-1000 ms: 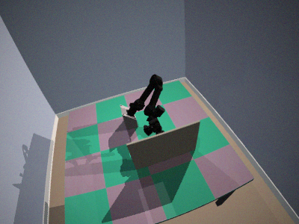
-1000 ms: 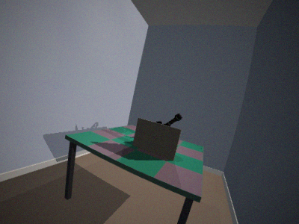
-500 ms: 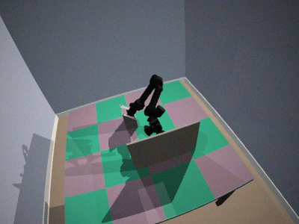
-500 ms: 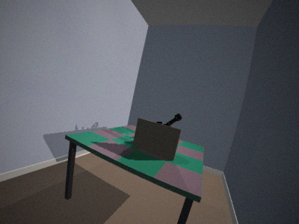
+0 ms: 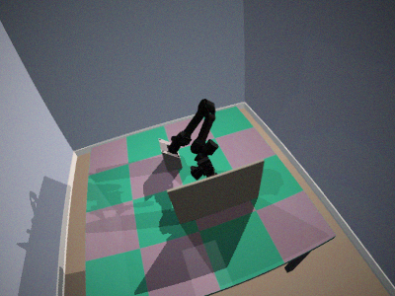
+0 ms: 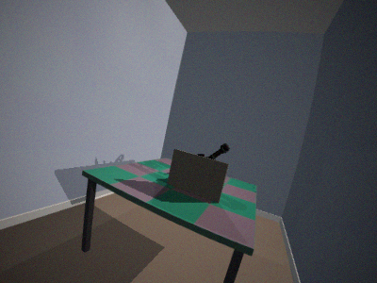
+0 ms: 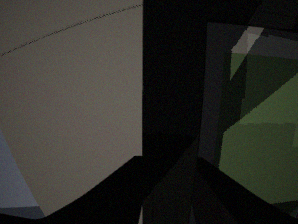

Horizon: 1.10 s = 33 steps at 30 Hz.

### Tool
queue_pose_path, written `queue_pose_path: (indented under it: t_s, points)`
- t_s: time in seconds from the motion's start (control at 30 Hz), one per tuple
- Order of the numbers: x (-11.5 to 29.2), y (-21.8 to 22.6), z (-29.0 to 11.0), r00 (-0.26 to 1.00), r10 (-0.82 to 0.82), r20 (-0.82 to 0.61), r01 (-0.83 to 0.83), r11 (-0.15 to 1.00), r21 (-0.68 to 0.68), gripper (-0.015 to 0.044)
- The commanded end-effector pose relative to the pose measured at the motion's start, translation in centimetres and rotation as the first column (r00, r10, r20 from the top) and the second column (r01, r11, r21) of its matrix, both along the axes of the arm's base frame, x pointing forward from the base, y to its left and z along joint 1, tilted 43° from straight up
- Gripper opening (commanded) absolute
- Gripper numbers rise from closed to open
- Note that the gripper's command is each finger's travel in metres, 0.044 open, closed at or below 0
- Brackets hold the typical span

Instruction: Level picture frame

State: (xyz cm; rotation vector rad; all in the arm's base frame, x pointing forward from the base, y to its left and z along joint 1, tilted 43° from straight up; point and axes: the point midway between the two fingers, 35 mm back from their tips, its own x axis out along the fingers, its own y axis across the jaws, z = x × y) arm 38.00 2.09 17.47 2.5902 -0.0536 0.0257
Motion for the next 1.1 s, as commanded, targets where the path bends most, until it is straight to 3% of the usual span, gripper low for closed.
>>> queue_pose_path:
  t_s: [0.0,0.3,1.07]
  points:
    - [-0.01,0.01,0.02,1.000,0.001,0.000,-0.001,1.000,-0.001,0.0000]
    - [0.00,0.04,-0.03,1.000,0.000,0.000,0.000,1.000,-0.005,0.0000]
    - [0.00,-0.01,0.05,1.000,-0.006,-0.006,0.005,0.986,-0.164,0.0000]
